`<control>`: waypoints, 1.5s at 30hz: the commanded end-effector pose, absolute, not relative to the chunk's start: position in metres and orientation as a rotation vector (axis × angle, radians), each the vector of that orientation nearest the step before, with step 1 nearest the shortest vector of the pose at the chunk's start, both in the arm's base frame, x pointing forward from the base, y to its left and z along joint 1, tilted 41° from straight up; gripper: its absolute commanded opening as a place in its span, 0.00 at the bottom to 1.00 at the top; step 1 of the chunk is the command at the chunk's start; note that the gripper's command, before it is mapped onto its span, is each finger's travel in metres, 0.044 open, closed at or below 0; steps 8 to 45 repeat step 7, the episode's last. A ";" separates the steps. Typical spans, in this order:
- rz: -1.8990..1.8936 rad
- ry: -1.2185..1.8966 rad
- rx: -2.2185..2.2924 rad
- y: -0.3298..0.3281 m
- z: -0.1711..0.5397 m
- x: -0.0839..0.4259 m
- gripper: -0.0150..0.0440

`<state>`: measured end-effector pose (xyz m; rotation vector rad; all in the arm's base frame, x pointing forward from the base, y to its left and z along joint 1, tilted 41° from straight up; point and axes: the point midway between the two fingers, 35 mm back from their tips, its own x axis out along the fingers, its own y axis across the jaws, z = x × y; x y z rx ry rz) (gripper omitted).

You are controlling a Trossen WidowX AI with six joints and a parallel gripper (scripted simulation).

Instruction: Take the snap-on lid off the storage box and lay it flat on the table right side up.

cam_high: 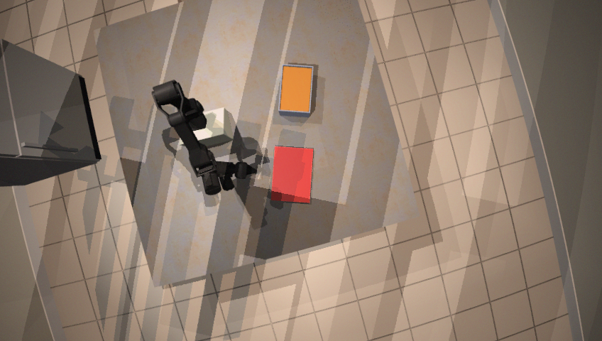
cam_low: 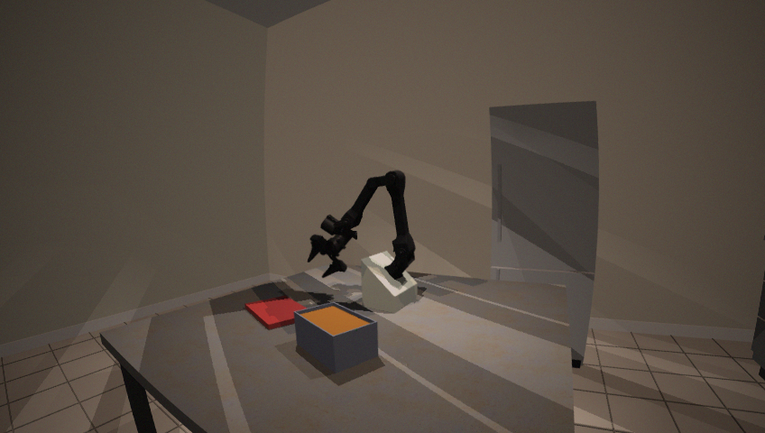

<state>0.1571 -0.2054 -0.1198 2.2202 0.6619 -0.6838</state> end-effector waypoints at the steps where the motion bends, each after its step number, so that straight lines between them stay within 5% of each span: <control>1: -0.689 0.662 2.220 -0.206 -0.120 0.157 1.00; 4: -0.689 0.662 2.220 -0.206 -0.120 0.157 1.00; 7: -0.689 0.662 2.220 -0.206 -0.120 0.157 0.87; 45: -0.689 0.662 2.220 -0.206 -0.120 0.157 0.87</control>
